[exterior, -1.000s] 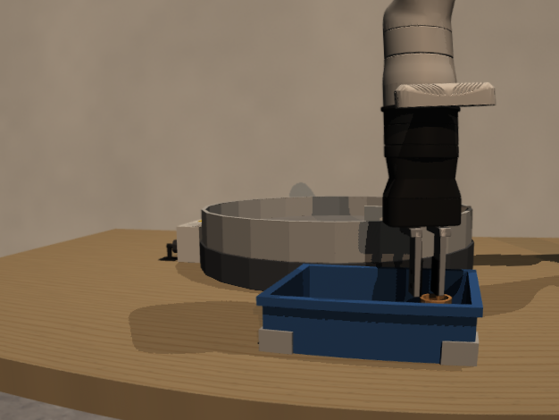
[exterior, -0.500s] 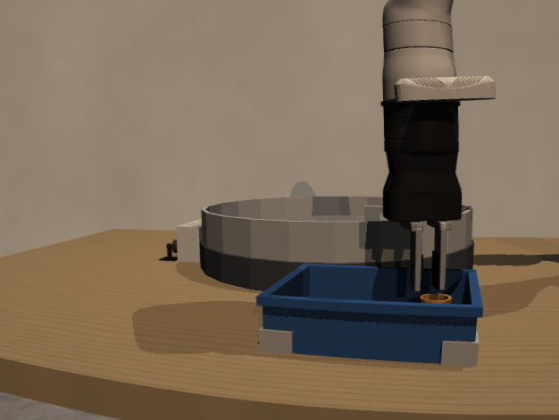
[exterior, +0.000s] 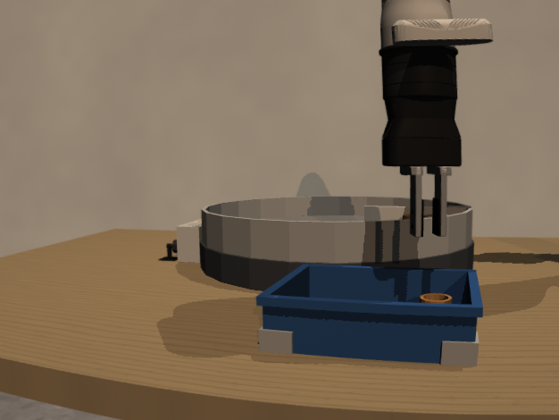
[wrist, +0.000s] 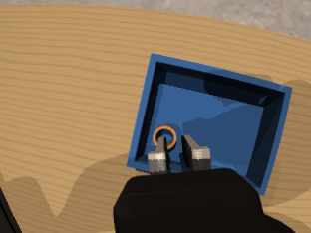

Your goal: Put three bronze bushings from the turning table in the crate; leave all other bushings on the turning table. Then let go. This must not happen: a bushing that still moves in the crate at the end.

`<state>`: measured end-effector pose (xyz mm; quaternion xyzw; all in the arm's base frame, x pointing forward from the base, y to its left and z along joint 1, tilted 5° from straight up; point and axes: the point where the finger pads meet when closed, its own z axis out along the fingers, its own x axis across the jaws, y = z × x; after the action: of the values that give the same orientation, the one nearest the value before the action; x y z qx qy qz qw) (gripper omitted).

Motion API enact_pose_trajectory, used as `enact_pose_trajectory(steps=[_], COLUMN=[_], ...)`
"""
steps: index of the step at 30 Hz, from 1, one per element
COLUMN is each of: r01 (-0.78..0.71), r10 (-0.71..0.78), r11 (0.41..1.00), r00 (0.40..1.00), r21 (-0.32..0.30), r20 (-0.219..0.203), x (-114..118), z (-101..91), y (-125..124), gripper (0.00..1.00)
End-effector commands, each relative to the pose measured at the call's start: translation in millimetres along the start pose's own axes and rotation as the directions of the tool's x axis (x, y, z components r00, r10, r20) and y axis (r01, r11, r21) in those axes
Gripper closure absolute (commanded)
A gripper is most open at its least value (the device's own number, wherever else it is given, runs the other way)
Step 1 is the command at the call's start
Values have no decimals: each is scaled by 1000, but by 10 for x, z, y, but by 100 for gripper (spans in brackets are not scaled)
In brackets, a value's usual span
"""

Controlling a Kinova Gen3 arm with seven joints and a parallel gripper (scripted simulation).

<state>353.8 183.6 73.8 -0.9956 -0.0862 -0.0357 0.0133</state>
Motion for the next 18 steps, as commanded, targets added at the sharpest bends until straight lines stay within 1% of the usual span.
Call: enact_pose_trajectory(steps=[1,6,18], r01=[0,0,0], r10=[0,0,0], r11=[1000,1000,1000], r00=[1000,1000,1000], r21=[1,1,1], r20=[-4,-3,-3], x=[10,5,5], z=[-15,-547,-547], y=[-3,-2,-2], gripper=[58,58,58])
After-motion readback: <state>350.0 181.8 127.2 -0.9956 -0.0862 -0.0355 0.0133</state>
